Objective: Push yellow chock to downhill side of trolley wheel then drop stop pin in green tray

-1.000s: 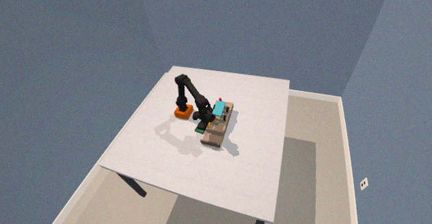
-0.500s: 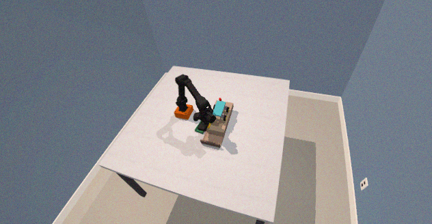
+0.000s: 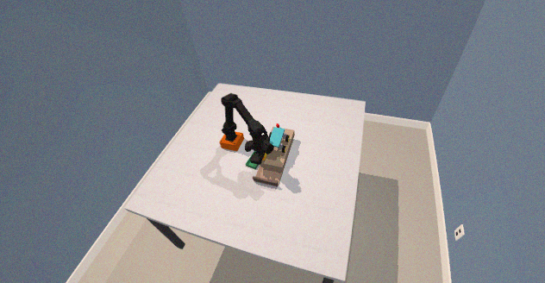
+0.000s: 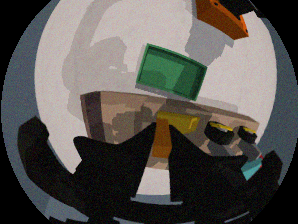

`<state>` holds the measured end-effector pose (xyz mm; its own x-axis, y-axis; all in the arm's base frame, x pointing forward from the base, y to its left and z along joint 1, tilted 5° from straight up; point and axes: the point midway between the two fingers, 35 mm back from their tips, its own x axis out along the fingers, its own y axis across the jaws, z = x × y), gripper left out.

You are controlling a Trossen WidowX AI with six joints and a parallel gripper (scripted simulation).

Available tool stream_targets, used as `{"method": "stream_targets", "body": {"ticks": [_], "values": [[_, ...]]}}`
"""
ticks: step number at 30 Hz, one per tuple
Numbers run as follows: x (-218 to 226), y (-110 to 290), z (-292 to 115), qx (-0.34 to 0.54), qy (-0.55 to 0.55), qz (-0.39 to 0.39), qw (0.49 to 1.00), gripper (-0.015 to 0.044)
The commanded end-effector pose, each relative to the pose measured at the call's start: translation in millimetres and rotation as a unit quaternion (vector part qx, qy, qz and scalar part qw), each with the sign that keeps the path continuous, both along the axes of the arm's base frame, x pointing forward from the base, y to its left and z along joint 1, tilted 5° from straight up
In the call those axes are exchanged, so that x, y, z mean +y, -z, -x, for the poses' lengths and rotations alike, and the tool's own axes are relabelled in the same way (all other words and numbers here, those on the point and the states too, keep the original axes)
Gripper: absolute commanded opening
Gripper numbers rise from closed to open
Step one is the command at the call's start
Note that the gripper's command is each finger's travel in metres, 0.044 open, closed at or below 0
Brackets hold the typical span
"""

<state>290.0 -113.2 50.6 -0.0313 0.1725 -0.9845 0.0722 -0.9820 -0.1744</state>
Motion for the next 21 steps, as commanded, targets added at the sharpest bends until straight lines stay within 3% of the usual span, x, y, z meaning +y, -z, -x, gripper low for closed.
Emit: {"method": "stream_targets", "body": {"ticks": [1, 21], "values": [[4.9, -1.7, 0.7, -0.004, 0.002, -0.001, 1.0, 0.0], [18.9, -3.9, 0.8, -0.004, 0.002, -0.002, 1.0, 0.0]]}}
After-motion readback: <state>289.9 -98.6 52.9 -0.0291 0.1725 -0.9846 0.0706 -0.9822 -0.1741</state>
